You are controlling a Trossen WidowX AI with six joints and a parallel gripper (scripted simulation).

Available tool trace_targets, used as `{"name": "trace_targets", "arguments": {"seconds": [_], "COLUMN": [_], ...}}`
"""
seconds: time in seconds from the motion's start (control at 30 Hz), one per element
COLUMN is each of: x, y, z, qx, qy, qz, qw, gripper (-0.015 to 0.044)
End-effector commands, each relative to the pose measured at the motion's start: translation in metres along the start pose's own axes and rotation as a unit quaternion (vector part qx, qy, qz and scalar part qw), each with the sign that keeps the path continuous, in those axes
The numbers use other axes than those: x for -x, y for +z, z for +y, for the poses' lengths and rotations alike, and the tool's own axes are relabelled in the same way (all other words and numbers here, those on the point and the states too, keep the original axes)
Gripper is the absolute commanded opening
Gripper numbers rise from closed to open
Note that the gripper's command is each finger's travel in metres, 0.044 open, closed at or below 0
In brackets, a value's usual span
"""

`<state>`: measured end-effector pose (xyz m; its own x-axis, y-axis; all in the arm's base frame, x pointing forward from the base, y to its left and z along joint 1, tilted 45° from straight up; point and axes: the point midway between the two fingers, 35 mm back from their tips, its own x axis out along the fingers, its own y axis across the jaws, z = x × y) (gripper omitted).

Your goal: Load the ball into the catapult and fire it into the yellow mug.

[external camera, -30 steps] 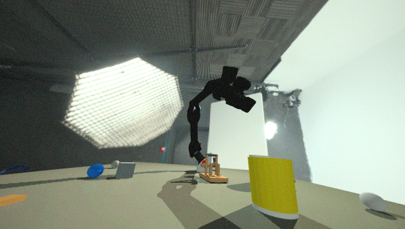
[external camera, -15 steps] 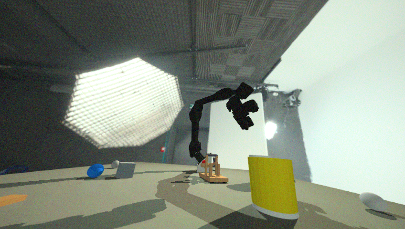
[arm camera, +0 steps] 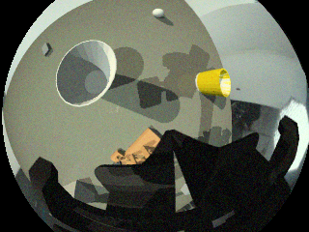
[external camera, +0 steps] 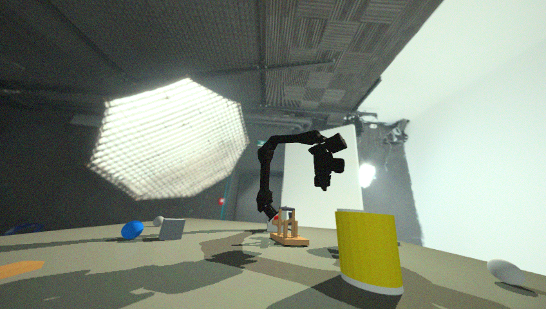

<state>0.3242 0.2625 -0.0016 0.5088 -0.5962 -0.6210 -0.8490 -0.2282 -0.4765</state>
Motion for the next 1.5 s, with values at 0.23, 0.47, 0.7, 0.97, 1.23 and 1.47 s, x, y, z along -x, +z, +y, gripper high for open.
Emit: {"name": "trace_targets", "arguments": {"seconds": [0.23,0.47,0.7,0.97,1.23,1.47], "x": [0.001,0.002,0.004,0.007,0.010,0.003], "y": [-0.029,-0.052,-0.076,-0.106,-0.122,-0.122], "z": [0.053,0.081,0.104,0.124,0.132,0.134], "qx": [0.167,0.274,0.376,0.485,0.541,0.541], "qy": [-0.005,-0.010,-0.015,-0.020,-0.022,-0.022], "qz": [0.071,0.118,0.165,0.219,0.249,0.248], "qw": [0.983,0.954,0.912,0.847,0.803,0.803], "gripper": [0.0000,0.0000,0.0000,0.0000,0.0000,0.0000]}}
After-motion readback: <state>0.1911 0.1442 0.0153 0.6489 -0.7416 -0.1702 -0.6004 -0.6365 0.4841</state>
